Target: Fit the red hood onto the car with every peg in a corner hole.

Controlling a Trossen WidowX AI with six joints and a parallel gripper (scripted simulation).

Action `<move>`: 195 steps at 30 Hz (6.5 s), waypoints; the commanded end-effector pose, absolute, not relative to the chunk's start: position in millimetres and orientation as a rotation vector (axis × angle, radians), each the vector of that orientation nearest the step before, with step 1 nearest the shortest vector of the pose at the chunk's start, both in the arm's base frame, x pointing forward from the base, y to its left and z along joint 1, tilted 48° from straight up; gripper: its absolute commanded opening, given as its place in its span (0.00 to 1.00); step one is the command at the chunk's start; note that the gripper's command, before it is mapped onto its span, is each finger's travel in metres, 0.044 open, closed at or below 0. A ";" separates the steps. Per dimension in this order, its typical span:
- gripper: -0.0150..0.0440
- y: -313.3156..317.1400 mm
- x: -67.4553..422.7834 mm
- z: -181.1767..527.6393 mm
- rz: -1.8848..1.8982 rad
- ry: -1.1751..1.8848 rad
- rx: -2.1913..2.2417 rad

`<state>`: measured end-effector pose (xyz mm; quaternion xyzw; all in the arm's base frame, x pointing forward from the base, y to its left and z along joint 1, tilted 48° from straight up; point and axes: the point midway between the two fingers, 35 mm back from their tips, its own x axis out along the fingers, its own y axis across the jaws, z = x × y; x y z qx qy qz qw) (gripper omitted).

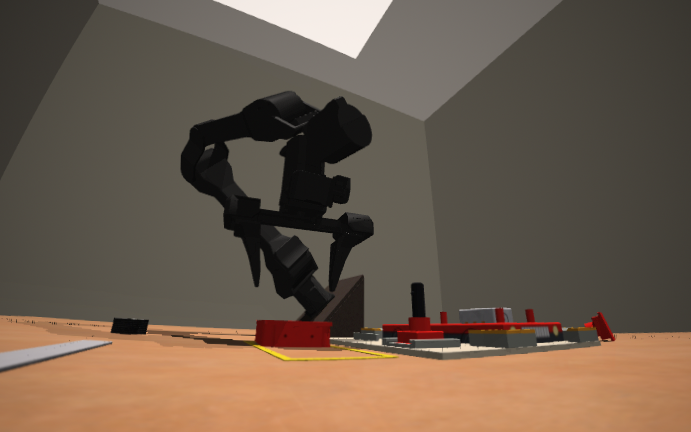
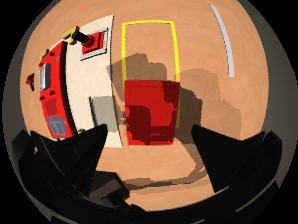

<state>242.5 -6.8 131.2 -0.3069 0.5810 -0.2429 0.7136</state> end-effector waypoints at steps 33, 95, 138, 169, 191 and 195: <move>1.00 -26.2 245.9 115.6 -0.541 1.292 -0.692; 0.82 -44.3 253.0 100.1 -0.543 1.284 -0.684; 0.25 9.7 237.7 150.1 -0.540 1.287 -0.683; 0.25 55.2 257.9 142.2 -0.527 1.294 -0.687; 0.25 107.2 287.3 106.6 -0.501 1.296 -0.700; 0.25 117.1 290.6 98.4 -0.493 1.300 -0.709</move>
